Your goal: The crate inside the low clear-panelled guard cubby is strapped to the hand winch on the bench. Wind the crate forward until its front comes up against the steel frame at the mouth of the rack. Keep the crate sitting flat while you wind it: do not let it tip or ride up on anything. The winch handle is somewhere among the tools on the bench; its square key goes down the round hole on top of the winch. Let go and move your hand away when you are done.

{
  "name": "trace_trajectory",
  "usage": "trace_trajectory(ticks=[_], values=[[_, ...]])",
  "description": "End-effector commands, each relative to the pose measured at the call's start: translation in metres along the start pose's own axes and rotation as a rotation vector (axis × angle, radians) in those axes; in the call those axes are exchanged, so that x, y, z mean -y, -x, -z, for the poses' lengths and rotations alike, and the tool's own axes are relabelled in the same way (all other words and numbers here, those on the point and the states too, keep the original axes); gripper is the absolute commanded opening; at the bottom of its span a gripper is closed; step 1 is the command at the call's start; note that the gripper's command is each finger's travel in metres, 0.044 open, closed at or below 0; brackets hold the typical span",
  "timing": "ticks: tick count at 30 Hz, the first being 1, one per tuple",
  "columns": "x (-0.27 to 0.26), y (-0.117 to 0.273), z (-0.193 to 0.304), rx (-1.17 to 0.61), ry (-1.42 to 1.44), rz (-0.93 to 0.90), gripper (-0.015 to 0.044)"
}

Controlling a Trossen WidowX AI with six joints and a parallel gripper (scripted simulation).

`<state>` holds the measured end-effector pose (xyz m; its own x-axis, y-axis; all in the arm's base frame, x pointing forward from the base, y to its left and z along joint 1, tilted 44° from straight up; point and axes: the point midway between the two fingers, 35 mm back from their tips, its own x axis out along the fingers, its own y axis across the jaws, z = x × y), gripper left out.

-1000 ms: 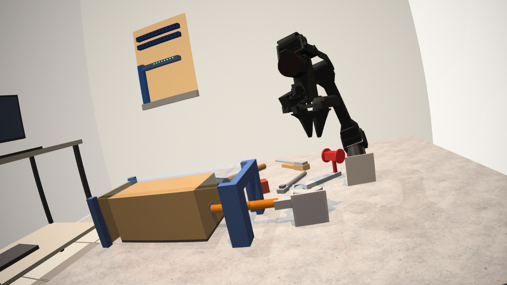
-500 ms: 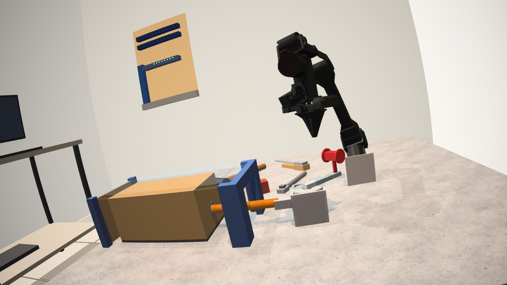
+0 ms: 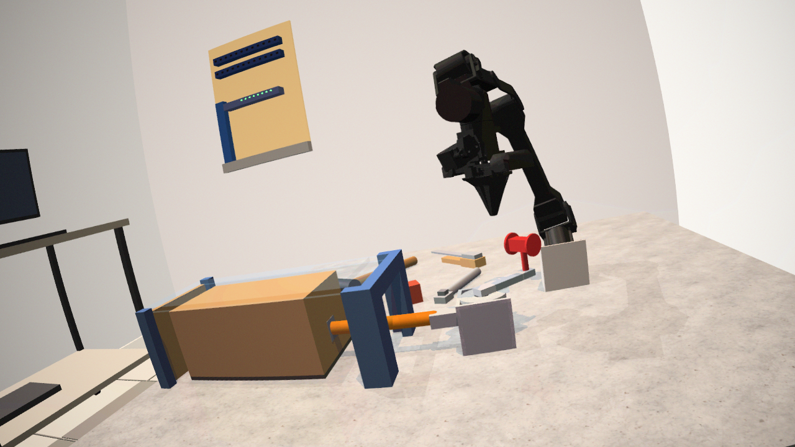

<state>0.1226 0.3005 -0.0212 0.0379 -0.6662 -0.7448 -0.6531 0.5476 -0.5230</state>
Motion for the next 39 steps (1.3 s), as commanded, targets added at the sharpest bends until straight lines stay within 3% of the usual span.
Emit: trace_trajectory(ticks=[1,22,24,29,39], values=[[0.000,0.000,0.000,-0.002,0.001,0.002,0.0000],[0.000,0.000,0.000,-0.002,0.001,0.002,0.0000],[0.000,-0.001,0.002,-0.005,-0.064,-0.017,0.0053],[0.000,-0.005,0.018,-0.069,-0.548,-0.141,0.0184],[-0.001,-0.013,0.052,-0.352,-1.448,-0.298,0.0440]])
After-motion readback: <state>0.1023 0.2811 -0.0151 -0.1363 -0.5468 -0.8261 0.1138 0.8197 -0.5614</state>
